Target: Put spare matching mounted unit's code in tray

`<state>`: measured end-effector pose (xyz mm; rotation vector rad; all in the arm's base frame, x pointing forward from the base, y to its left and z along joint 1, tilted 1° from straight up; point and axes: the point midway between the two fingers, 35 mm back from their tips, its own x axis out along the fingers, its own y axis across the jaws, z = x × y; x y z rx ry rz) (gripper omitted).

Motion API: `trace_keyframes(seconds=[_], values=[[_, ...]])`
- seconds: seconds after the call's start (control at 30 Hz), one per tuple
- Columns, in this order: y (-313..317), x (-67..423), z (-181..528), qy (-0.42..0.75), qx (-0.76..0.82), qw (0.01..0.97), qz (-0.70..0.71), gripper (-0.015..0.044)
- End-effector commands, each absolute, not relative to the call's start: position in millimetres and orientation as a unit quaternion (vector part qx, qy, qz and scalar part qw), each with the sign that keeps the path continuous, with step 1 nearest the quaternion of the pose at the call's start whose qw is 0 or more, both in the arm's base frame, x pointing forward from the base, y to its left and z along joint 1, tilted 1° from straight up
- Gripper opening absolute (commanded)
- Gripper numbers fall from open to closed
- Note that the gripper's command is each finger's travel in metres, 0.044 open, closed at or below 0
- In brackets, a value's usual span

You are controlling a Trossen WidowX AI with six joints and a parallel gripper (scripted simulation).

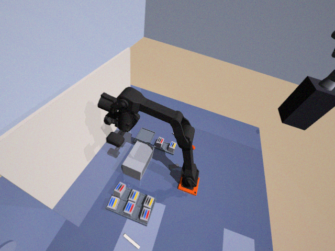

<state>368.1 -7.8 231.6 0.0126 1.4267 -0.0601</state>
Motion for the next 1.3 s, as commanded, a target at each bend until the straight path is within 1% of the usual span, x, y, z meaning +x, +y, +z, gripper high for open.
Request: trace_keyframes(seconds=[0.0, 0.13, 0.27, 0.4, 0.53, 0.7, 0.87, 0.9, 1.27], values=[[5, 364, 226, 0.658, -0.033, 0.752, -0.012, 0.0440], [68, 349, 212, 0.656, -0.155, 0.730, 0.114, 0.0440], [131, 320, 196, 0.628, -0.280, 0.682, 0.249, 0.0440], [184, 281, 180, 0.578, -0.393, 0.610, 0.372, 0.0440], [223, 235, 165, 0.512, -0.487, 0.524, 0.475, 0.0440], [229, 227, 163, 0.499, -0.501, 0.508, 0.491, 0.0440], [226, 232, 138, 0.499, -0.502, 0.508, 0.491, 0.0309], [225, 233, 131, 0.499, -0.502, 0.508, 0.491, 0.0300], [224, 235, 119, 0.499, -0.502, 0.508, 0.491, 0.0300]])
